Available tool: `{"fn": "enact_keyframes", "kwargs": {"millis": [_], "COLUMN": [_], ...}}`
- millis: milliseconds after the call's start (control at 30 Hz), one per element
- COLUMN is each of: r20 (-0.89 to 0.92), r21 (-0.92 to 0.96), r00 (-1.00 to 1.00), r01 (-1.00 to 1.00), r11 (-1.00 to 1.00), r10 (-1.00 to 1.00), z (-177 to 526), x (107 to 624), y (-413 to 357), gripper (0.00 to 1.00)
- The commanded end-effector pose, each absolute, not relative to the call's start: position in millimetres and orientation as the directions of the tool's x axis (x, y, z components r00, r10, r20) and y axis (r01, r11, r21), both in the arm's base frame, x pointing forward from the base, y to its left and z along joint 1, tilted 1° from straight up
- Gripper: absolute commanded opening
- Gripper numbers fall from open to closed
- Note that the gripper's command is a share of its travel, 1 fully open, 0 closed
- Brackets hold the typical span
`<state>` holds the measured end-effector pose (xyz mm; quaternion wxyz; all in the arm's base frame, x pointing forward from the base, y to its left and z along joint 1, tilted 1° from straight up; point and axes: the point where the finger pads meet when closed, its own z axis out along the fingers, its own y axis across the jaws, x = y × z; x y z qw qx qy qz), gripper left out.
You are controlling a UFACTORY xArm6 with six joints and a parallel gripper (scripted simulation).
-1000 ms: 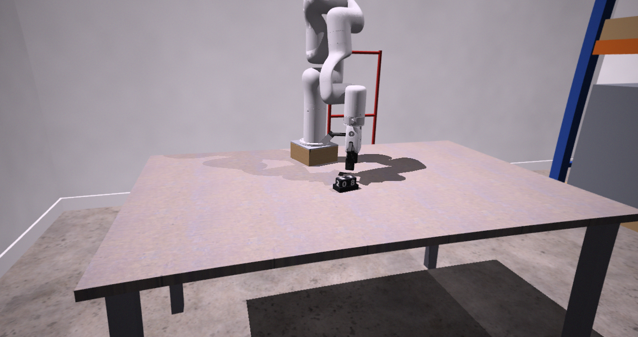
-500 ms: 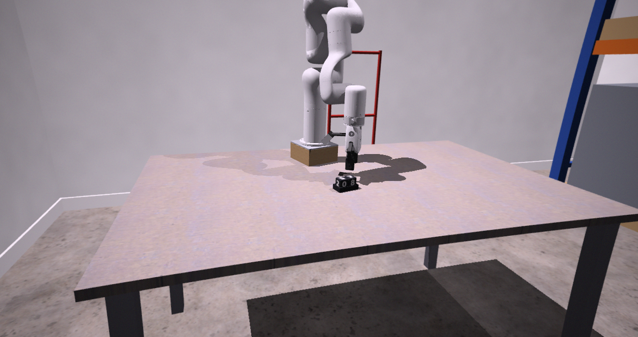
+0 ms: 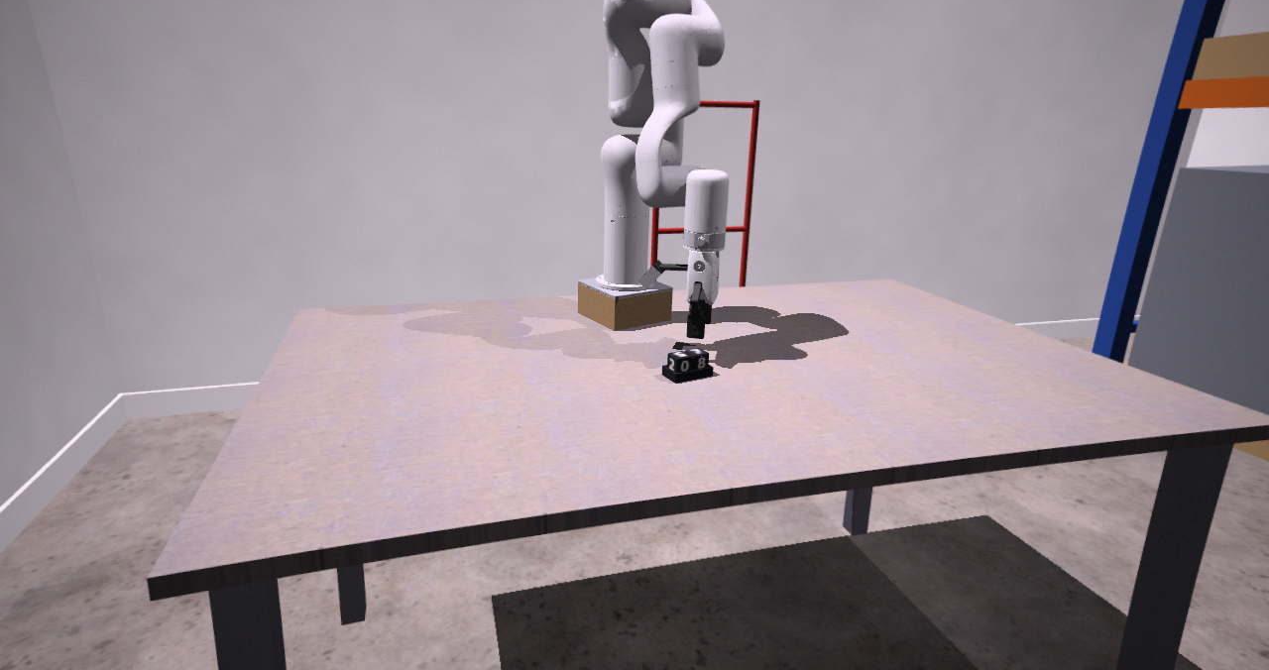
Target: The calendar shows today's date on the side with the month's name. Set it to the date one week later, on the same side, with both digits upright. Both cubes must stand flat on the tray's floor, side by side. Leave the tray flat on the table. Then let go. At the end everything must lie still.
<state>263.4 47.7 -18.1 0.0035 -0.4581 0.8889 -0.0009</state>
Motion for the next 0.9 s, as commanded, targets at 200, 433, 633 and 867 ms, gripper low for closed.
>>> {"fn": "enact_keyframes", "kwargs": {"millis": [200,433,633,867], "r20": [-0.007,-0.007,-0.007,-0.007], "r21": [-0.007,-0.007,-0.007,-0.007], "r00": [-0.58,-0.58,-0.58,-0.58], "r01": [-0.814,-0.814,-0.814,-0.814], "r11": [0.58,0.58,0.58,0.58], "r10": [-0.814,-0.814,-0.814,-0.814], "z": [-17.5,-13.4,-7.1,-4.2], "x": [264.5,264.5,264.4,265.0], "y": [47.9,47.9,47.9,47.2], "gripper": [1.0,1.0,1.0,1.0]}}
